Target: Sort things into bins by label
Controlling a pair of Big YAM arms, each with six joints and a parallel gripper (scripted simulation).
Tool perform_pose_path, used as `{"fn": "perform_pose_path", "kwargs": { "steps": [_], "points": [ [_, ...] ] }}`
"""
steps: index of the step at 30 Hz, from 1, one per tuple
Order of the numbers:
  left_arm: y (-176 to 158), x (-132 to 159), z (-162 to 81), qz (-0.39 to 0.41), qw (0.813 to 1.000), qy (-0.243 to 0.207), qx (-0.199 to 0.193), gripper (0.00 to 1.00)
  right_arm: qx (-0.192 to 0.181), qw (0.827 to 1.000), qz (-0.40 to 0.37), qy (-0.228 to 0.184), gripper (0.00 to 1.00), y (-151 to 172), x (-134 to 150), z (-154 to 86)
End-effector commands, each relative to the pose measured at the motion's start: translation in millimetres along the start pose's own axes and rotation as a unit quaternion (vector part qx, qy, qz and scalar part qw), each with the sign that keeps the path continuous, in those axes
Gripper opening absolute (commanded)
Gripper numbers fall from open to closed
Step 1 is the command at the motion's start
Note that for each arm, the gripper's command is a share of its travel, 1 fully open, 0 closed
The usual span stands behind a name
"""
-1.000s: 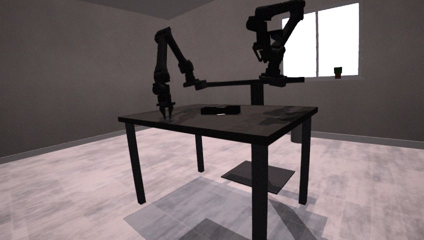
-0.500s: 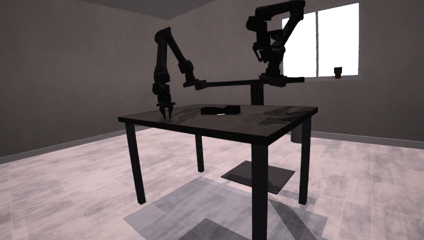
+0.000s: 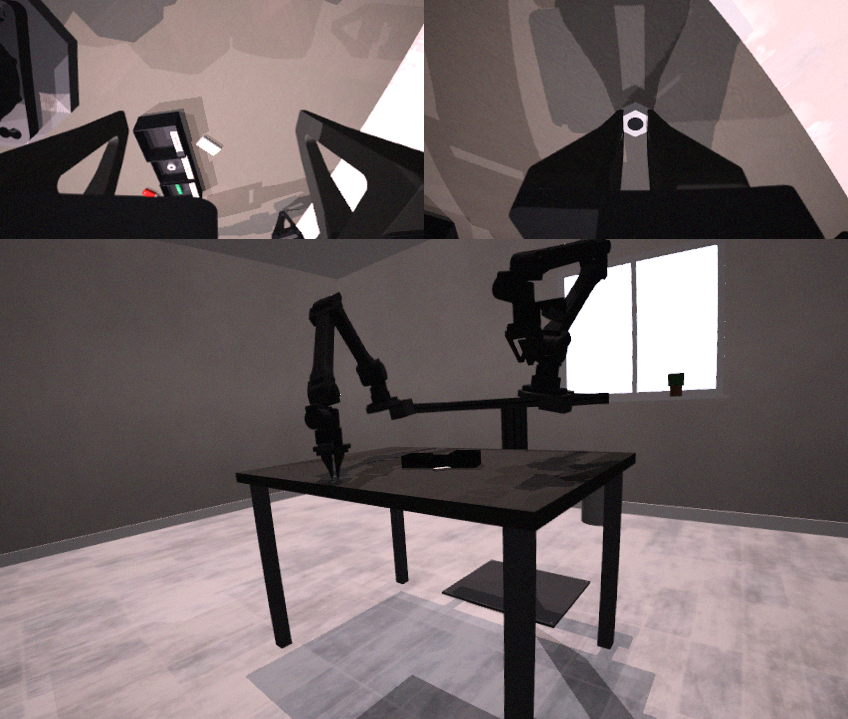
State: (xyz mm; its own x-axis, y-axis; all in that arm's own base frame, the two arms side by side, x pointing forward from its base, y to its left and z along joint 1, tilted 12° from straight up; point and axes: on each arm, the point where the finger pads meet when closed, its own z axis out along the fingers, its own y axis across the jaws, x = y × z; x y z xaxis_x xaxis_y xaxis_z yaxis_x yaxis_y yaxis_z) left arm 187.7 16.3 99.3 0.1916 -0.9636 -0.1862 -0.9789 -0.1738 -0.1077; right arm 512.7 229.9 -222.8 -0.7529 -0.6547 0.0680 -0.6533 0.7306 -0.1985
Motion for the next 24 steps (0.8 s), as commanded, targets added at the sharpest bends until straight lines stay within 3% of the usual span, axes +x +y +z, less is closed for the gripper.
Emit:
{"fn": "perform_pose_path", "kwargs": {
  "steps": [1, 24],
  "points": [
    [-2.9, -0.5, -0.7, 0.001, 1.000, 0.003, 0.008, 1.00, 0.001, 1.000, 0.002, -0.001, 0.11, -6.7, -5.3, 8.0],
    [-2.9, -0.5, -0.7, 0.001, 1.000, 0.003, 0.008, 1.00, 0.000, 1.000, 0.001, 0.002, 0.11, -4.8, 0.3, 11.3]
  ]
}}
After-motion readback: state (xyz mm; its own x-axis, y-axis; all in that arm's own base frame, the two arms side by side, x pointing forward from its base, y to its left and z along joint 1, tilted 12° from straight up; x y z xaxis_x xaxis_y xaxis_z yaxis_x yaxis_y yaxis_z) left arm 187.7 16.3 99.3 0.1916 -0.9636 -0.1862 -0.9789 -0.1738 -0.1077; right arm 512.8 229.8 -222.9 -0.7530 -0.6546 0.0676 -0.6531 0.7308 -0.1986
